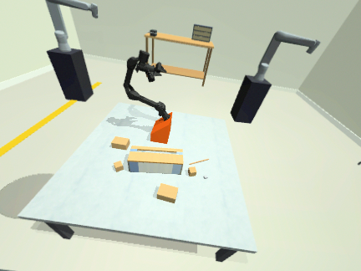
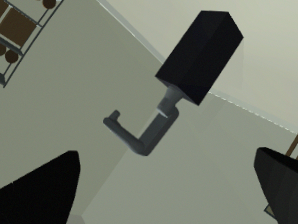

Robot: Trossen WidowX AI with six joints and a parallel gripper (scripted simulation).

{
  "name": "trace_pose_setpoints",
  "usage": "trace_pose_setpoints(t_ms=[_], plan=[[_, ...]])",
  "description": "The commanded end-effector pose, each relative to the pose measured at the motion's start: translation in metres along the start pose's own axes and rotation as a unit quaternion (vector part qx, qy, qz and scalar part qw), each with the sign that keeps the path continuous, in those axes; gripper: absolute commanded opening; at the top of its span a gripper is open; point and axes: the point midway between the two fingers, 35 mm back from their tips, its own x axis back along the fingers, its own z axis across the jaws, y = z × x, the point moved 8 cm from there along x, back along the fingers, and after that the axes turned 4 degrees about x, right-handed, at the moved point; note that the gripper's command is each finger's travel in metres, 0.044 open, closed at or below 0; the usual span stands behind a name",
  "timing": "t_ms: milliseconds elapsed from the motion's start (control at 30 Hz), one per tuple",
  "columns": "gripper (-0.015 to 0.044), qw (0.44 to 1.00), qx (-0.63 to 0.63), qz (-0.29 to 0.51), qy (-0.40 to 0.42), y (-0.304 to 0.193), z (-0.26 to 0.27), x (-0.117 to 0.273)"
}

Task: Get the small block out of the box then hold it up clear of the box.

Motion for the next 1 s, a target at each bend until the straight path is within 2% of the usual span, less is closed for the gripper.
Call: trace_pose_setpoints(t_ms=[0,167,533,700,833,967], plan=[[0.04,1.0,-0.001,-0.001,0.002,0.001,0.001,0.0],[0.04,0.998,0.007,-0.04,0.04,0.013,0.028,-0.004],[0.04,0.982,0.095,-0.16,0.043,0.056,0.099,-0.028],[0.04,0.959,0.165,-0.23,0.005,0.089,0.131,-0.041],[0.04,0.918,0.25,-0.299,-0.071,0.141,0.164,-0.055],[0.04,0.881,0.305,-0.331,-0.146,0.178,0.18,-0.062]])
